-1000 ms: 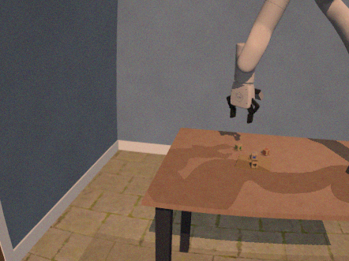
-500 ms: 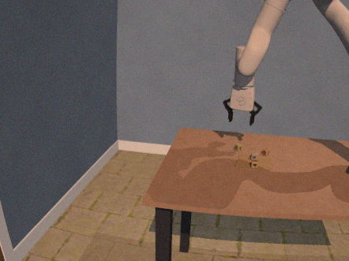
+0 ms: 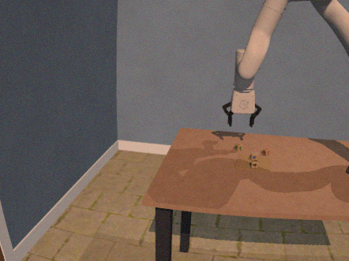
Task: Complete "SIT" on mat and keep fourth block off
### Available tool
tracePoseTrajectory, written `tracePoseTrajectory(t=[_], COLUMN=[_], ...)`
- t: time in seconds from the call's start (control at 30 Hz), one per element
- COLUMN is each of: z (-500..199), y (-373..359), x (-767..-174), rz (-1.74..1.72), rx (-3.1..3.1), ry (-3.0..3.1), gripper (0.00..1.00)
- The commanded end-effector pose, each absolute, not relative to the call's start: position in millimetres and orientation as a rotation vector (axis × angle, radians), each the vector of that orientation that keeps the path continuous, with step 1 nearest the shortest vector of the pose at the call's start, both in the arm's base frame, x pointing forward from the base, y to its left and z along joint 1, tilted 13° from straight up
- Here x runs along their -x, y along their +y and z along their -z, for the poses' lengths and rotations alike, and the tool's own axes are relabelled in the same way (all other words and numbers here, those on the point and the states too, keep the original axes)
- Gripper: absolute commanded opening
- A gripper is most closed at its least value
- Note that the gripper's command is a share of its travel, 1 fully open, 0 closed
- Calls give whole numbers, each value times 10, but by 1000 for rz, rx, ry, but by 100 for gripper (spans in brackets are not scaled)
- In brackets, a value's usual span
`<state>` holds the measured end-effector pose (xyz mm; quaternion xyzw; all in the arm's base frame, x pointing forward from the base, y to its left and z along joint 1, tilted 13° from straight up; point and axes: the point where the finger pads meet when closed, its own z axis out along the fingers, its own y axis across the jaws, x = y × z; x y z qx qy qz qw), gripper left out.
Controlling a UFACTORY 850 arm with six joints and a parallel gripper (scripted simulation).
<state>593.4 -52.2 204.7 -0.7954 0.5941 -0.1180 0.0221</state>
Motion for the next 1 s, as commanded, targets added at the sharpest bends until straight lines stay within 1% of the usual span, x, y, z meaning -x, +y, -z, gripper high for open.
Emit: tracePoseTrajectory(t=[0.0, 0.43, 0.7, 0.73, 0.97], z=[-2017, -1906, -1887, -1887, -1887], y=[-525, -532, -533, -533, -533], x=[-5949, -5967, -5969, -5969, -5969], rz=[349, 357, 358, 358, 358], rx=[2590, 2880, 2921, 2921, 2921], ry=[1666, 1196, 1111, 1111, 1111], gripper=[100, 100, 100, 63, 63])
